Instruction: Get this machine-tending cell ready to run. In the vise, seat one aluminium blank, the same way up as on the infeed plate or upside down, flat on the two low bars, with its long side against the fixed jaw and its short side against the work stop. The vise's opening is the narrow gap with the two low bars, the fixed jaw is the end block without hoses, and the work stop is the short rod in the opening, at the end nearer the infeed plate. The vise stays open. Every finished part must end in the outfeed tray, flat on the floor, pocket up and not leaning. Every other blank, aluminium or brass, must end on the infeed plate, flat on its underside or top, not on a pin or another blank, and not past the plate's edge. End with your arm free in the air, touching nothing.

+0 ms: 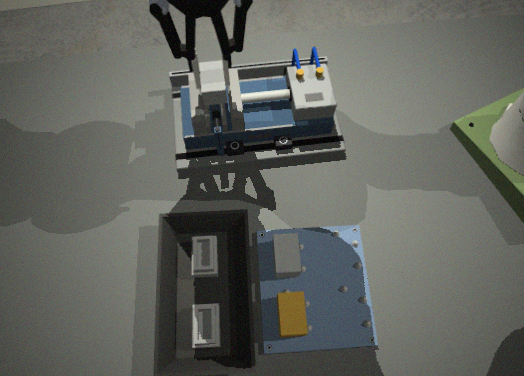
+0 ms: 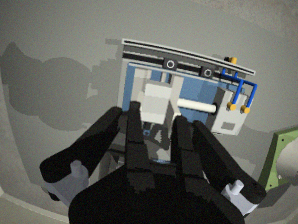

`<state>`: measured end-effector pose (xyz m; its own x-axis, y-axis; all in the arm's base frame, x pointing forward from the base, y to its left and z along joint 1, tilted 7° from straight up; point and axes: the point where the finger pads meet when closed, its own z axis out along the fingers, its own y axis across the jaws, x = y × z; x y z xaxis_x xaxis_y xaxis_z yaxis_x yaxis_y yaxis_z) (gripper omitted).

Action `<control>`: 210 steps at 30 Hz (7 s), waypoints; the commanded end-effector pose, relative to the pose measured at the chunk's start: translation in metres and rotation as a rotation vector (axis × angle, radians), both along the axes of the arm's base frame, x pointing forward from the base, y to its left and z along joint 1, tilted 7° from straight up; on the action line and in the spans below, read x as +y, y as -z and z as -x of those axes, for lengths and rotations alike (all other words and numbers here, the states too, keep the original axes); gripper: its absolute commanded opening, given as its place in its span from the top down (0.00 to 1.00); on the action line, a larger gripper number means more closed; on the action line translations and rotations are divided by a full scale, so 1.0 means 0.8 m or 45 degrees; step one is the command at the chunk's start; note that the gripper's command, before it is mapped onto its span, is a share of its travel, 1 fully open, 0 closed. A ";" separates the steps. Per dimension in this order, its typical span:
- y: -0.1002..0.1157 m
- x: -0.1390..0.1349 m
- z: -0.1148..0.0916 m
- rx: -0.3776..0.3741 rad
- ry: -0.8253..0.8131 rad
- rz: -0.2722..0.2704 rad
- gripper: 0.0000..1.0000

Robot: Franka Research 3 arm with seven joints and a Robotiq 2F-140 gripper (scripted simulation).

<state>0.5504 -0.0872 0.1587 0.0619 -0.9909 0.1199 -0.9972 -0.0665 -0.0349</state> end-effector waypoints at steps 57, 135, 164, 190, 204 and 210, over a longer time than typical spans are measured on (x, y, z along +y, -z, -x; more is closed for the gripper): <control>-0.002 0.000 -0.003 -0.006 -0.006 -0.003 1.00; 0.020 -0.001 -0.003 -0.006 -0.008 -0.003 1.00; 0.022 -0.002 -0.003 -0.006 -0.008 -0.003 1.00; 0.022 -0.002 -0.003 -0.006 -0.008 -0.003 1.00; 0.022 -0.002 -0.003 -0.006 -0.008 -0.003 1.00; 0.022 -0.002 -0.003 -0.006 -0.008 -0.003 1.00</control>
<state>0.5509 -0.0883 0.1401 0.0641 -0.9907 0.1199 -0.9971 -0.0687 -0.0343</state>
